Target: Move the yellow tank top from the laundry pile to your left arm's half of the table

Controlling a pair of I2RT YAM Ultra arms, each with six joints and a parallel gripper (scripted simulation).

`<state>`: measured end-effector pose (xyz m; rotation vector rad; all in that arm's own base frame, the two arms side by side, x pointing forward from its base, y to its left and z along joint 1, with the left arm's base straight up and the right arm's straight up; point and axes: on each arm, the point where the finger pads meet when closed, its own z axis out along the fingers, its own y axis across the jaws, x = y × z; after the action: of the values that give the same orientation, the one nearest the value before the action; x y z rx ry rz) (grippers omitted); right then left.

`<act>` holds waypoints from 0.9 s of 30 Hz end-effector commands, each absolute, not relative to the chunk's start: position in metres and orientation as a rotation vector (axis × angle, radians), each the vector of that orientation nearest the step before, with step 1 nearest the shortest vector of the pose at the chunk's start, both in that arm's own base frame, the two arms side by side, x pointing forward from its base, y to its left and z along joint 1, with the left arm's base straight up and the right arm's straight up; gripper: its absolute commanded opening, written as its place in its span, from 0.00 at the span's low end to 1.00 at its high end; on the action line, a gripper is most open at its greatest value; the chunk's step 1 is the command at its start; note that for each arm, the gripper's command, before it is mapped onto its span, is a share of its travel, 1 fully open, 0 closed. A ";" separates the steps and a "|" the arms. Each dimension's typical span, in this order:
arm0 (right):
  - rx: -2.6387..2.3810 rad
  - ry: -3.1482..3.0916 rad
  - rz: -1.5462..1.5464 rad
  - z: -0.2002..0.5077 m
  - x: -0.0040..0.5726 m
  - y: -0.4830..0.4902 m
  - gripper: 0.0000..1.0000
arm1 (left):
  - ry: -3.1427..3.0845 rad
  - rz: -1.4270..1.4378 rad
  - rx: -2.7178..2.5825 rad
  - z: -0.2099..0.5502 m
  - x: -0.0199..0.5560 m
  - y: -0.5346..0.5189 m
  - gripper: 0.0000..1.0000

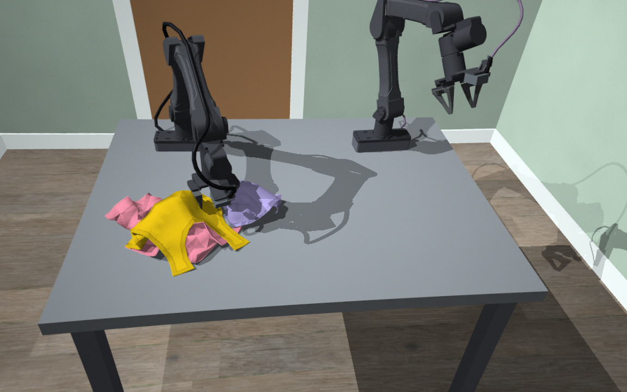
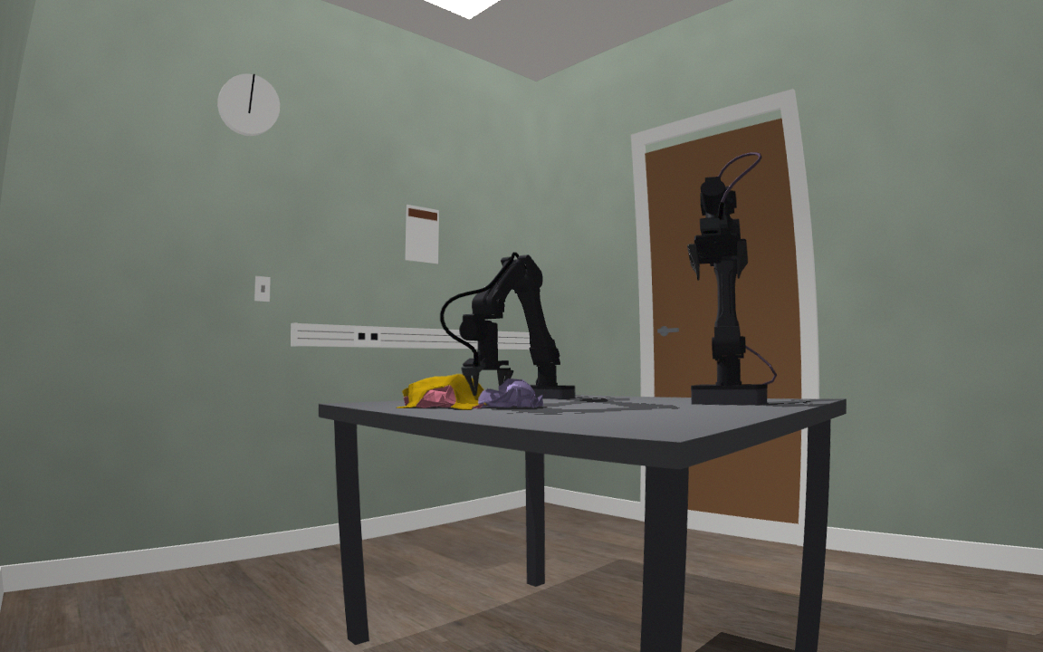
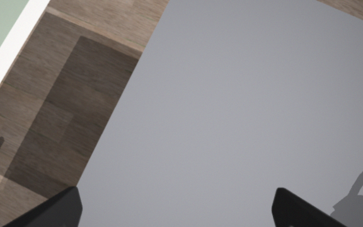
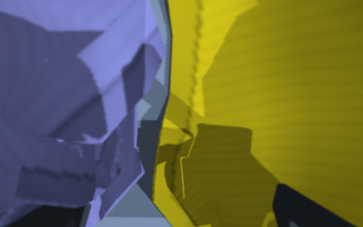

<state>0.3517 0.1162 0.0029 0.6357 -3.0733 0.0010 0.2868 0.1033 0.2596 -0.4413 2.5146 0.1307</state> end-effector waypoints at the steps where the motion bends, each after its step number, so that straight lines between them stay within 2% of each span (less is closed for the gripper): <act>1: 0.660 -3.079 -0.001 0.006 0.351 0.120 0.92 | 2.441 0.149 -0.414 0.286 0.290 0.103 0.92; 23: 0.657 -3.105 0.002 0.013 0.358 0.118 0.92 | 2.440 0.149 -0.414 0.286 0.290 0.103 0.92; 27: 0.668 -3.133 0.001 0.036 0.362 0.119 0.92 | 2.440 0.149 -0.414 0.286 0.290 0.103 0.92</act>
<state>0.3498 0.1161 0.0054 0.6381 -3.0691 0.0007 0.2868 0.1033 0.2596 -0.4413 2.5146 0.1307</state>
